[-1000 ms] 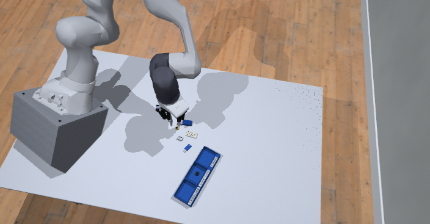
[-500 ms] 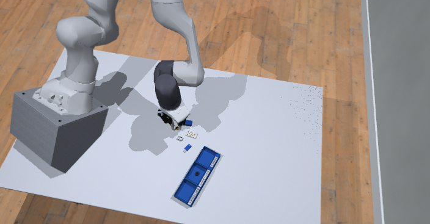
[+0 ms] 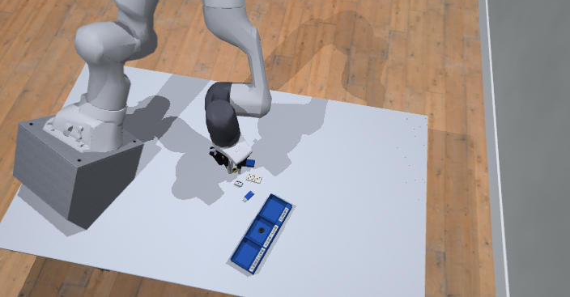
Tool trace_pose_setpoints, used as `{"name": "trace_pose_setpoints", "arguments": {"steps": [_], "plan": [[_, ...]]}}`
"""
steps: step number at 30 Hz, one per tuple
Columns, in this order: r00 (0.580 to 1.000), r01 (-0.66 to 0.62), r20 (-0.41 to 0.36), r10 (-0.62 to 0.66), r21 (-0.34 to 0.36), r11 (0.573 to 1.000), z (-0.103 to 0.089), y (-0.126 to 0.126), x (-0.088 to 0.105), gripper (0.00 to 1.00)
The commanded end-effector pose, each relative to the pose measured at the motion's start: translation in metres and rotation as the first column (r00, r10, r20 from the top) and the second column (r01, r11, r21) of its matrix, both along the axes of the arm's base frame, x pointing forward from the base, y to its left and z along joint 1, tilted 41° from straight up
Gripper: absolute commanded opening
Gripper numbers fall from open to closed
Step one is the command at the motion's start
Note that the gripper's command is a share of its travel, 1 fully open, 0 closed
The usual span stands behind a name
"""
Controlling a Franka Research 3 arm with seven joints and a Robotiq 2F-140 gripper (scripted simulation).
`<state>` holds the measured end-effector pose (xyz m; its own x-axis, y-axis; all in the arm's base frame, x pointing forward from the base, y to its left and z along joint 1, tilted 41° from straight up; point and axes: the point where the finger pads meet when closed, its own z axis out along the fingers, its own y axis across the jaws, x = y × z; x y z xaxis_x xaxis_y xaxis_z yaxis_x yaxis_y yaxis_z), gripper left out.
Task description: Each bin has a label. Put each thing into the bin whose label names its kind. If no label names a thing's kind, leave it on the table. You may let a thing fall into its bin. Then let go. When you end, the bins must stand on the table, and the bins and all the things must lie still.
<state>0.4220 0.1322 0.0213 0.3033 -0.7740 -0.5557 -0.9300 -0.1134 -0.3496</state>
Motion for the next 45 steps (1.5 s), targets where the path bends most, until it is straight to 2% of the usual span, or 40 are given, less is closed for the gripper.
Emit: {"name": "trace_pose_setpoints", "arguments": {"steps": [1,8,9,40,45], "plan": [[1.000,-0.014,0.015,0.014,-0.007,1.000,0.000,0.001,0.001,0.19],[1.000,-0.014,0.015,0.014,-0.007,1.000,0.000,0.002,0.000,0.19],[1.000,-0.014,0.015,0.014,-0.007,1.000,0.000,0.002,0.000,0.07],[1.000,-0.014,0.015,0.014,-0.007,1.000,0.000,0.002,0.000,0.07],[1.000,-0.014,0.015,0.014,-0.007,1.000,0.013,-0.008,-0.004,0.07]]}}
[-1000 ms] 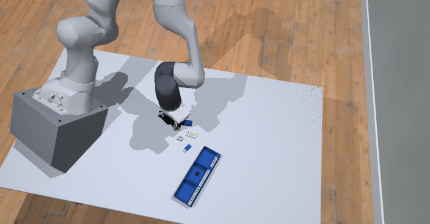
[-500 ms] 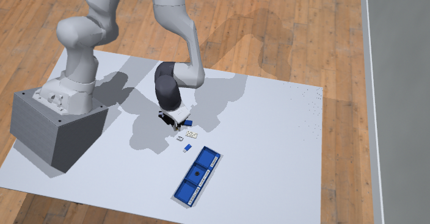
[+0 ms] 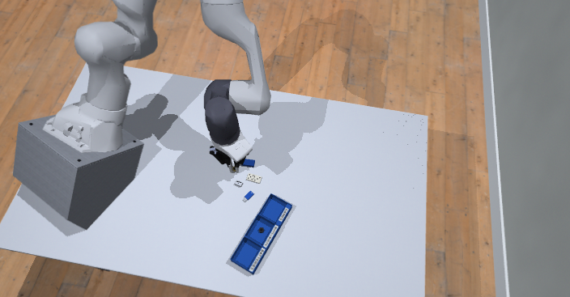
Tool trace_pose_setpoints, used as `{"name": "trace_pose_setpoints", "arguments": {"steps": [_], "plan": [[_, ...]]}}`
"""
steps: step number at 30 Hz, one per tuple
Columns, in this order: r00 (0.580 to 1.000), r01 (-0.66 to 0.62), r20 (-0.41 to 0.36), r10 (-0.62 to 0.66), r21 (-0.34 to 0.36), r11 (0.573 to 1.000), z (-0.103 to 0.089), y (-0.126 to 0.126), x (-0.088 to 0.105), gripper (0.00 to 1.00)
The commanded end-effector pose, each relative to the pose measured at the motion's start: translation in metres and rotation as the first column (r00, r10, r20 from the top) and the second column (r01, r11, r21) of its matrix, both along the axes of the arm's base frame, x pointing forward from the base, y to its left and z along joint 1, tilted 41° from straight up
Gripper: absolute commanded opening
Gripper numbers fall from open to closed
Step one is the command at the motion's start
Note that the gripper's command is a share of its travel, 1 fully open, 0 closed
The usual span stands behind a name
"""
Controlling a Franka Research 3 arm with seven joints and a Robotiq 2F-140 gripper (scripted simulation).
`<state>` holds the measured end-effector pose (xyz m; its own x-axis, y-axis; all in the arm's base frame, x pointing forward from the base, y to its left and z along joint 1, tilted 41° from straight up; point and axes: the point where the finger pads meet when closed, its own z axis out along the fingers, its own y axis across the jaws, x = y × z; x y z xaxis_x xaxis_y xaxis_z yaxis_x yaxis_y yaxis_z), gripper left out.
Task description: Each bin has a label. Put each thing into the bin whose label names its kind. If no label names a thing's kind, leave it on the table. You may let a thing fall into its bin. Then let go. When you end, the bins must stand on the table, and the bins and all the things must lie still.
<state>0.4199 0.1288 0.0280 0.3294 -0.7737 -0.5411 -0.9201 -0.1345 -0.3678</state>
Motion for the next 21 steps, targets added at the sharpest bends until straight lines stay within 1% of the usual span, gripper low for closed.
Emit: {"name": "trace_pose_setpoints", "arguments": {"steps": [1,3,15,21], "plan": [[1.000,0.005,-0.006,-0.005,0.004,1.000,0.009,-0.007,-0.002,0.07],[1.000,0.005,-0.006,-0.005,0.004,1.000,0.009,-0.007,-0.002,0.07],[1.000,0.005,-0.006,-0.005,0.004,1.000,0.039,-0.032,-0.011,0.07],[1.000,0.005,-0.006,-0.005,0.004,1.000,0.039,-0.032,-0.011,0.07]]}}
